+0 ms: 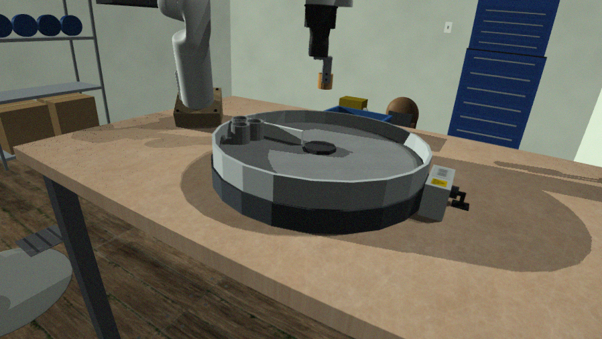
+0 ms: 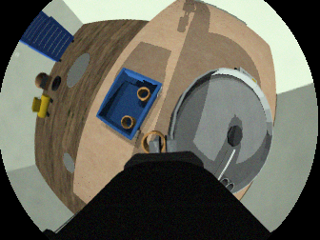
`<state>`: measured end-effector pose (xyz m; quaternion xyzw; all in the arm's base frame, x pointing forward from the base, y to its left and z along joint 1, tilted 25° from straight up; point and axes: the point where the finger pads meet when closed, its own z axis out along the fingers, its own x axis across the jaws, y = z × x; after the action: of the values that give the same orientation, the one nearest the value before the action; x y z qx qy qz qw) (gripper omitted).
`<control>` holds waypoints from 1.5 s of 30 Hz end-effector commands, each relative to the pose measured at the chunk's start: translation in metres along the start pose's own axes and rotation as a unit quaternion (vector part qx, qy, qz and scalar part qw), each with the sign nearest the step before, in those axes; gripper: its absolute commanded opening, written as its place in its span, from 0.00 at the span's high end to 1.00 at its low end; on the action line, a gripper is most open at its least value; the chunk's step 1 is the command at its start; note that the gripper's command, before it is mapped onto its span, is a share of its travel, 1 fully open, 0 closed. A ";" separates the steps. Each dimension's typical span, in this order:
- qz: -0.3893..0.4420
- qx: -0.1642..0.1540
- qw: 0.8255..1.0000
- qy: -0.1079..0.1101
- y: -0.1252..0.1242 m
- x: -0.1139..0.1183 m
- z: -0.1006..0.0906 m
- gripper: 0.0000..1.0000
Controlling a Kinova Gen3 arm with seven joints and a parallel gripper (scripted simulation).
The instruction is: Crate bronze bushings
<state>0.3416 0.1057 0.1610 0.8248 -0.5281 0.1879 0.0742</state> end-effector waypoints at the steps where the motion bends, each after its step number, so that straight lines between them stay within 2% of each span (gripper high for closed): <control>1: -0.005 0.000 1.000 0.011 -0.005 0.002 0.001 1.00; 10: -0.005 0.000 1.000 0.011 -0.005 0.002 0.001 1.00; 15: -0.005 0.000 1.000 0.011 -0.046 -0.040 0.001 1.00; 27: -0.005 0.000 1.000 0.011 -0.046 -0.040 0.001 1.00; 32: -0.005 0.000 1.000 0.011 -0.088 -0.082 0.002 1.00; 44: -0.005 0.000 1.000 0.011 -0.088 -0.082 0.002 1.00; 45: -0.005 0.000 1.000 0.011 -0.088 -0.082 0.007 1.00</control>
<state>0.3909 0.2123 0.1327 0.8258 -0.5224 0.1969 0.0800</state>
